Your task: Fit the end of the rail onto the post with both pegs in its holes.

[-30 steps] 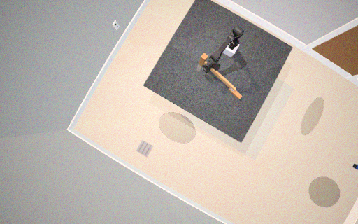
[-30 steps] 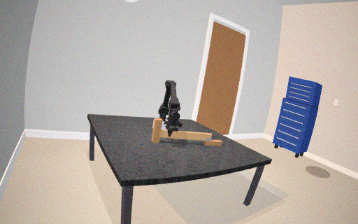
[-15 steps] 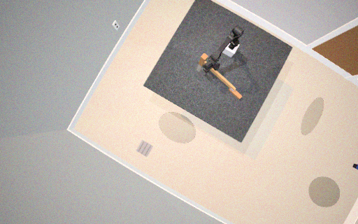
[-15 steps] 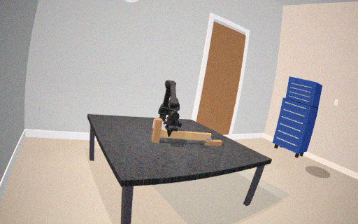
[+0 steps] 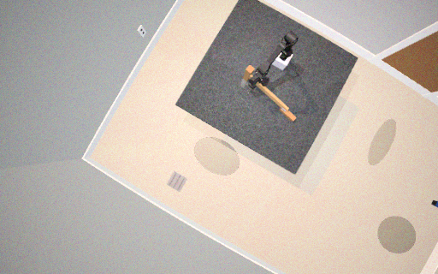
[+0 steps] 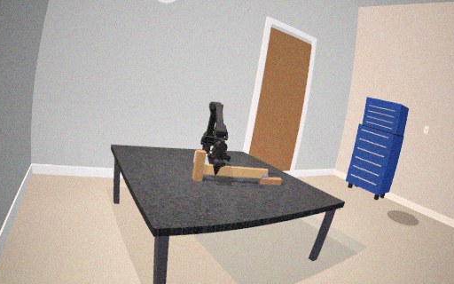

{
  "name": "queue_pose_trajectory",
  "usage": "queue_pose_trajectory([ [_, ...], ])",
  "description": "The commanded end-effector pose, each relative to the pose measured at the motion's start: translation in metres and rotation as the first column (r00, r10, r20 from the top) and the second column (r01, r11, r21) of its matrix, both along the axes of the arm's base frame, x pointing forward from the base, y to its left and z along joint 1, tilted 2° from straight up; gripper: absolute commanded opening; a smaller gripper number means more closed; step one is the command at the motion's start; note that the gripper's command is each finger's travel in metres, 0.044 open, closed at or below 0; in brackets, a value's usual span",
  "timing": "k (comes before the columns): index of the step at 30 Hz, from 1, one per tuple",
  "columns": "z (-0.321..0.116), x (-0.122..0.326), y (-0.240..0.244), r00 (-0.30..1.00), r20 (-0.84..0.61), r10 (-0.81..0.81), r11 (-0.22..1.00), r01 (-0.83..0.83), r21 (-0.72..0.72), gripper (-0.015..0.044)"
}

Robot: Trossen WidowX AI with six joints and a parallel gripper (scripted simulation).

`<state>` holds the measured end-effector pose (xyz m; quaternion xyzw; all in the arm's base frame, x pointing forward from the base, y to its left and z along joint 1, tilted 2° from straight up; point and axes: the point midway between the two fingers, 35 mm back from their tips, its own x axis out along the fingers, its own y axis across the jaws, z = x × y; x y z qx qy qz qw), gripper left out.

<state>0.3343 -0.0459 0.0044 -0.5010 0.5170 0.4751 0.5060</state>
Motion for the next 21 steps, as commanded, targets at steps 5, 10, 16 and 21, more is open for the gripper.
queue_pose_trajectory([
  [5,0.007,0.001,0.007,1.000,0.003,0.000,1.000,0.000,0.000,0.0440],
  [10,0.029,0.001,0.032,1.000,0.006,0.000,1.000,0.000,0.000,0.0440],
  [16,0.029,0.001,0.032,1.000,0.006,0.000,1.000,0.000,0.000,0.0440],
  [21,0.029,0.001,0.032,1.000,0.006,0.000,1.000,0.000,0.000,0.0440],
])
